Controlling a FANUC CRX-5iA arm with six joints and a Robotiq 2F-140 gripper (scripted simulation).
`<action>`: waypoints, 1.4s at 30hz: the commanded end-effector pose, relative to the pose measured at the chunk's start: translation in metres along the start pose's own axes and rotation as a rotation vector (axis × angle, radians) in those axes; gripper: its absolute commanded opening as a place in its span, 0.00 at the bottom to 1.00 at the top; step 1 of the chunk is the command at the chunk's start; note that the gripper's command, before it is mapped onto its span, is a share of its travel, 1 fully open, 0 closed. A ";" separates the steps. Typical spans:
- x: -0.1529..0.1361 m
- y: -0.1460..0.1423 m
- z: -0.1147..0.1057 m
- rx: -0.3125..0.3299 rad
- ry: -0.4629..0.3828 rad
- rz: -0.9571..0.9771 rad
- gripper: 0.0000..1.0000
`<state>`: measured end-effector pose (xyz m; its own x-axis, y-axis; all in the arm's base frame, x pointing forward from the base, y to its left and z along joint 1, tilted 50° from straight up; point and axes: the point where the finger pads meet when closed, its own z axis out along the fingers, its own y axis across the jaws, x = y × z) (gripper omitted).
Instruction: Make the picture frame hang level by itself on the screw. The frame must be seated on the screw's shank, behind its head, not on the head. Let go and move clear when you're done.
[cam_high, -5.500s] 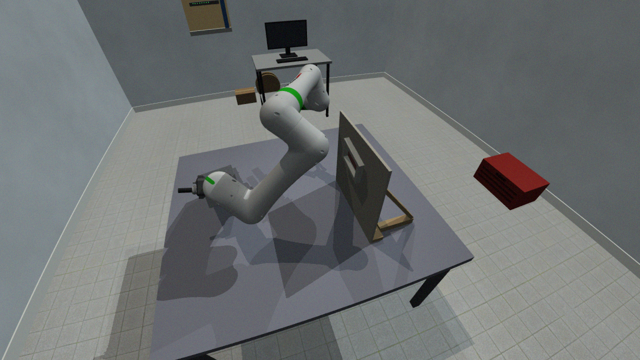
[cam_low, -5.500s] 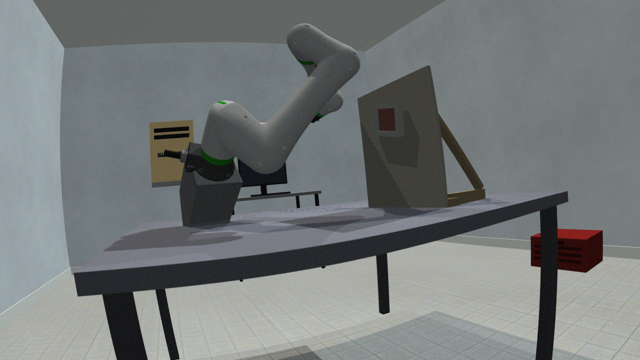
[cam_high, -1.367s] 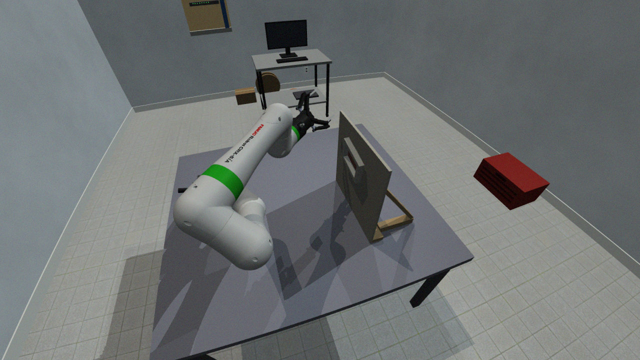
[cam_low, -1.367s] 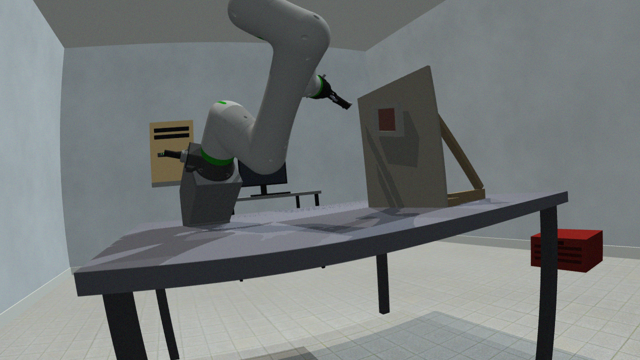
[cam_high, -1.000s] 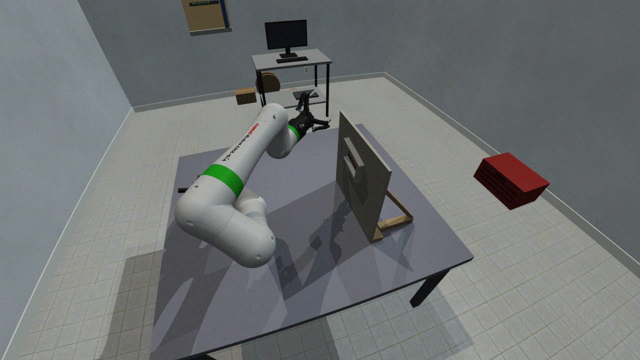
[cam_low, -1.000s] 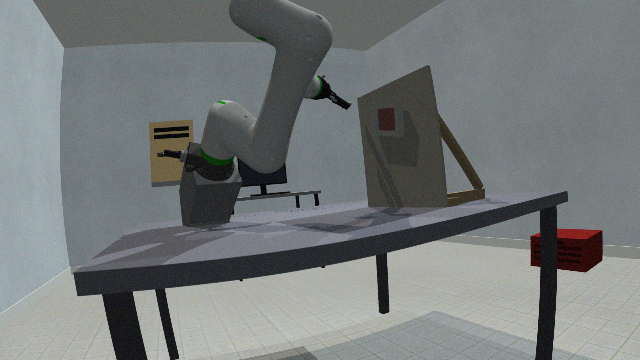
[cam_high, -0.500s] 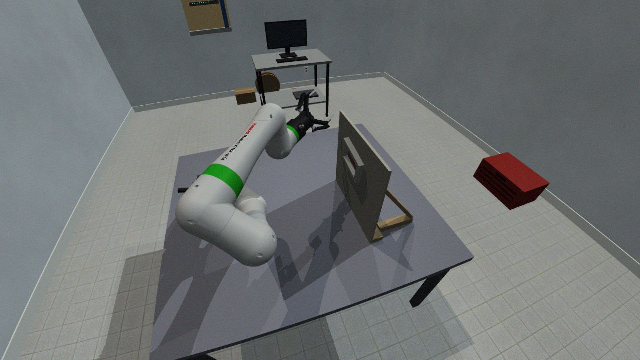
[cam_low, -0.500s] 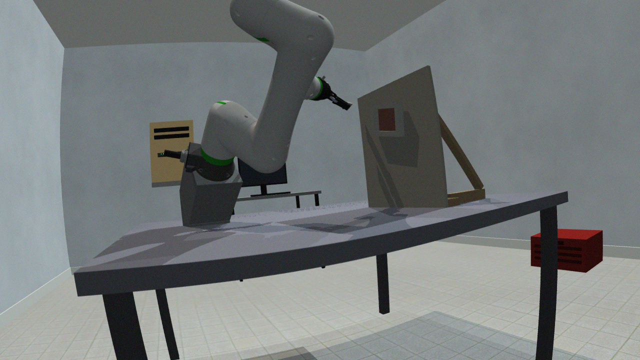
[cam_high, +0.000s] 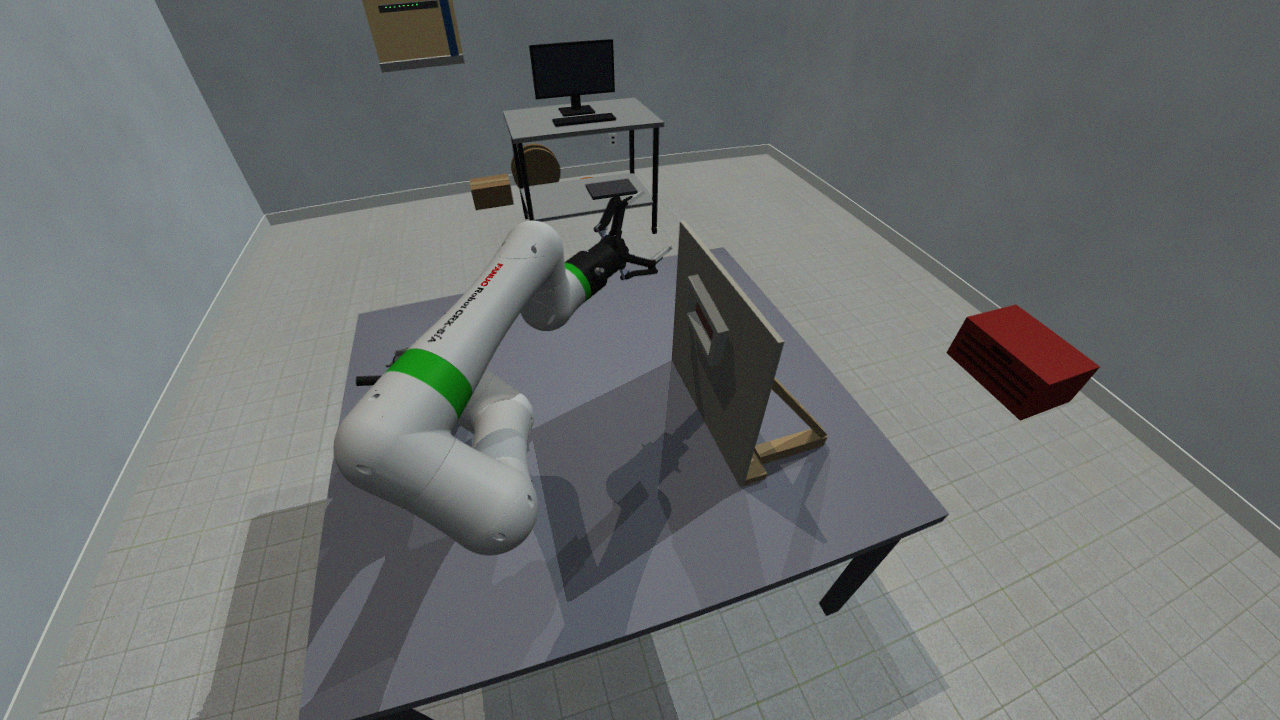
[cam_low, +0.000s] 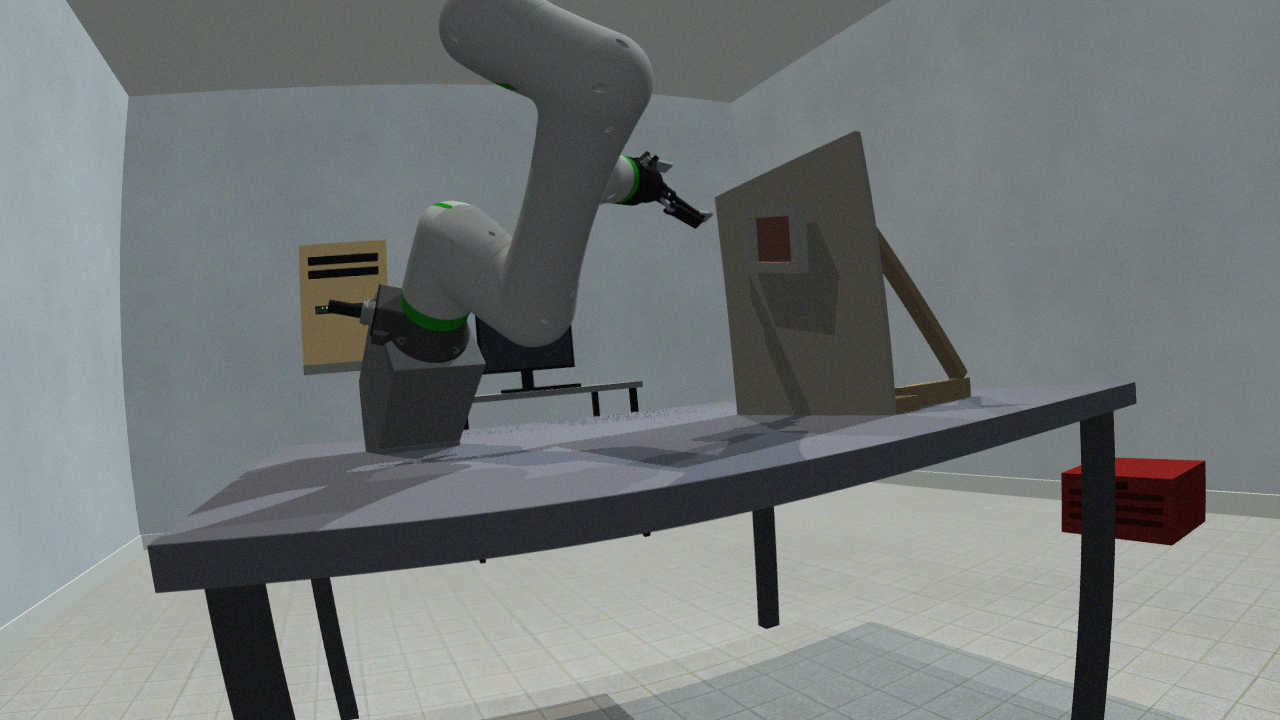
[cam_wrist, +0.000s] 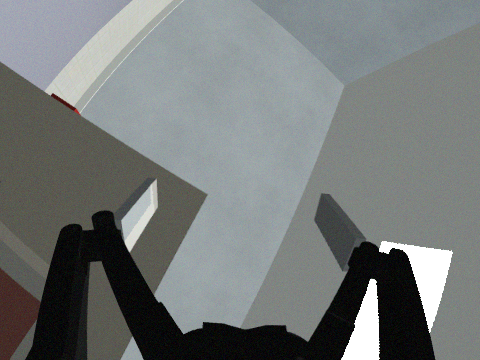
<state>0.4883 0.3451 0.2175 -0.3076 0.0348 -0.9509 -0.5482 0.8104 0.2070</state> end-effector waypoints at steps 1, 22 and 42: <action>-0.007 -0.007 -0.009 0.008 -0.035 0.037 1.00; -0.046 -0.072 -0.076 0.101 -0.252 0.330 1.00; -0.054 -0.087 -0.090 0.114 -0.299 0.384 1.00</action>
<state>0.4814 0.2232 0.2681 -0.2301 0.4887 -0.8416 -0.3468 0.7668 0.5401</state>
